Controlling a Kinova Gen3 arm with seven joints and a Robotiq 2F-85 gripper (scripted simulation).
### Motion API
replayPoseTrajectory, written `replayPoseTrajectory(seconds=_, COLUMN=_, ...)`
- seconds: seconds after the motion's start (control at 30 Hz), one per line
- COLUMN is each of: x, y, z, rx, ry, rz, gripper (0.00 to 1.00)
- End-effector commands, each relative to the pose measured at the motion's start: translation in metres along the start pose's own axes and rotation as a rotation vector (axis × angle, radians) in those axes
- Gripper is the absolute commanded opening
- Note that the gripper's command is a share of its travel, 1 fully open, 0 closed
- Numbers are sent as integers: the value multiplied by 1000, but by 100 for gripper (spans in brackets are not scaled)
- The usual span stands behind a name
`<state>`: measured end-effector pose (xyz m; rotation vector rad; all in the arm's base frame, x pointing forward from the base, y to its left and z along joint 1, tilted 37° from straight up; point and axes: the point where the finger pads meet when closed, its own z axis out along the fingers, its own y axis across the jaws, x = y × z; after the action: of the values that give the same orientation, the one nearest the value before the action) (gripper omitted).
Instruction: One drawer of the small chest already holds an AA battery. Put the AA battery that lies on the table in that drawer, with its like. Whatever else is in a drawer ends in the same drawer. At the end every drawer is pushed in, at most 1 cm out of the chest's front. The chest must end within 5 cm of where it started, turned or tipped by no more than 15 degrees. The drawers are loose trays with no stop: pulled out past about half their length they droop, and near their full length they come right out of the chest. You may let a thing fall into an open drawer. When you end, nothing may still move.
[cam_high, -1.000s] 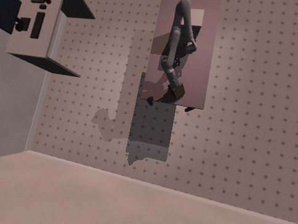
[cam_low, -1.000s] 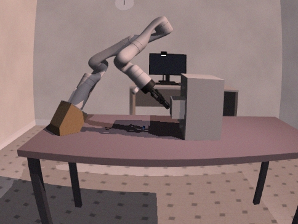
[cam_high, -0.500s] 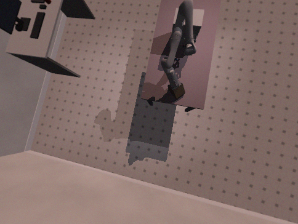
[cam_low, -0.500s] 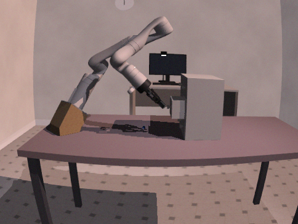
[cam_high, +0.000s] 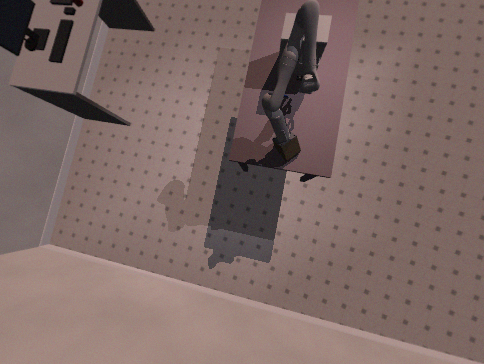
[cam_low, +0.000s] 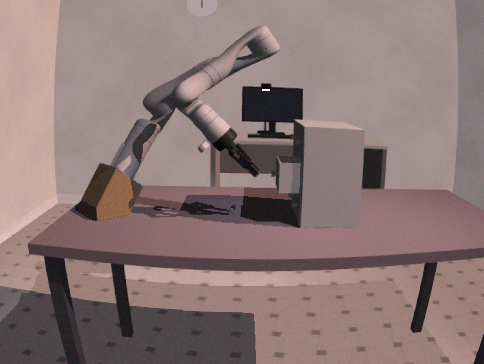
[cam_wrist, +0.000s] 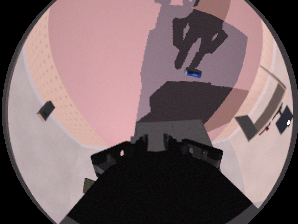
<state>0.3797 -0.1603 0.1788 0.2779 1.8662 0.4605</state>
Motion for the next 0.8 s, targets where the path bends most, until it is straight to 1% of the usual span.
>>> replayPoseTrajectory(seconds=0.0, x=0, y=-1, z=-1, rx=3, ry=-1, rz=3, gripper=33)
replayPoseTrajectory(seconds=0.77, x=3, y=-4, z=-7, rx=3, ry=-18, rz=-19, gripper=33)
